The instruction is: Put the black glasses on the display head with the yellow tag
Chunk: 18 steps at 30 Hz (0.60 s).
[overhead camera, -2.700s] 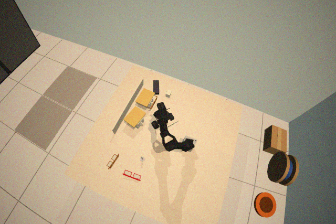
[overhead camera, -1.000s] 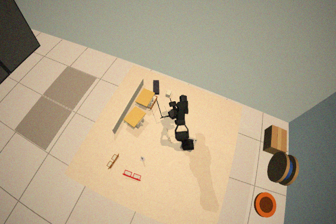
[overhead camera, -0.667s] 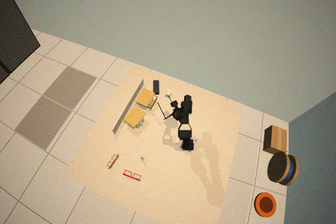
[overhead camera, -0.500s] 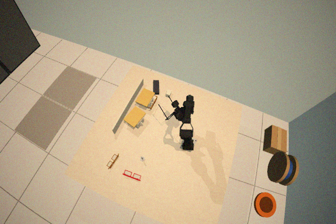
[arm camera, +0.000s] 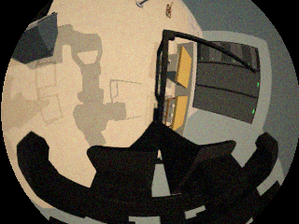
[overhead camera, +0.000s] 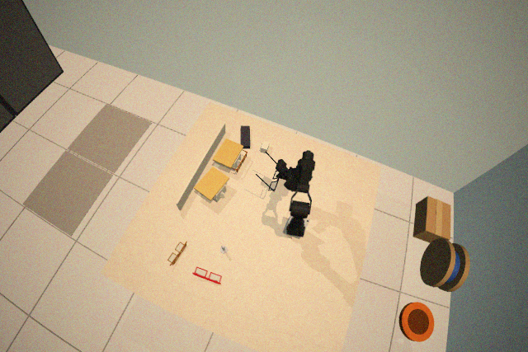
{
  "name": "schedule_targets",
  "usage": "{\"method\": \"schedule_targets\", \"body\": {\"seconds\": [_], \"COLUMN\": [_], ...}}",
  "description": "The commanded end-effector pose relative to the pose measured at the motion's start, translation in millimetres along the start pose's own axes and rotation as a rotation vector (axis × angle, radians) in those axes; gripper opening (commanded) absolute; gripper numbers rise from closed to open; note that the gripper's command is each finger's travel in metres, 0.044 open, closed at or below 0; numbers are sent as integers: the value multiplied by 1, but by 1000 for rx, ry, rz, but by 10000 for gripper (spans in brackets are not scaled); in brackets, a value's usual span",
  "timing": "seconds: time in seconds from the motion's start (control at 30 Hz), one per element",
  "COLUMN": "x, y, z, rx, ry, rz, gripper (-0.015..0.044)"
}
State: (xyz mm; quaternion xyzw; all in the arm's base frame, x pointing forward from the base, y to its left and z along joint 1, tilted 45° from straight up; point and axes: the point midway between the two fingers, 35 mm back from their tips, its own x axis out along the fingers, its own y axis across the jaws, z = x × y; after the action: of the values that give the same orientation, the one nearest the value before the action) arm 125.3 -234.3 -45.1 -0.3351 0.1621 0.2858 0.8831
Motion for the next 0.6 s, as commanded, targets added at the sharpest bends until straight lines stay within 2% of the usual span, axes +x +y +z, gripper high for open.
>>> {"method": "schedule_targets", "body": {"seconds": [0.0,0.57], "x": [-3,-1], "y": [2,1], "z": [-3,-1], "rx": [-61,-16], "ry": [3,2], "rz": [-24,-5], "gripper": [0,0]}}
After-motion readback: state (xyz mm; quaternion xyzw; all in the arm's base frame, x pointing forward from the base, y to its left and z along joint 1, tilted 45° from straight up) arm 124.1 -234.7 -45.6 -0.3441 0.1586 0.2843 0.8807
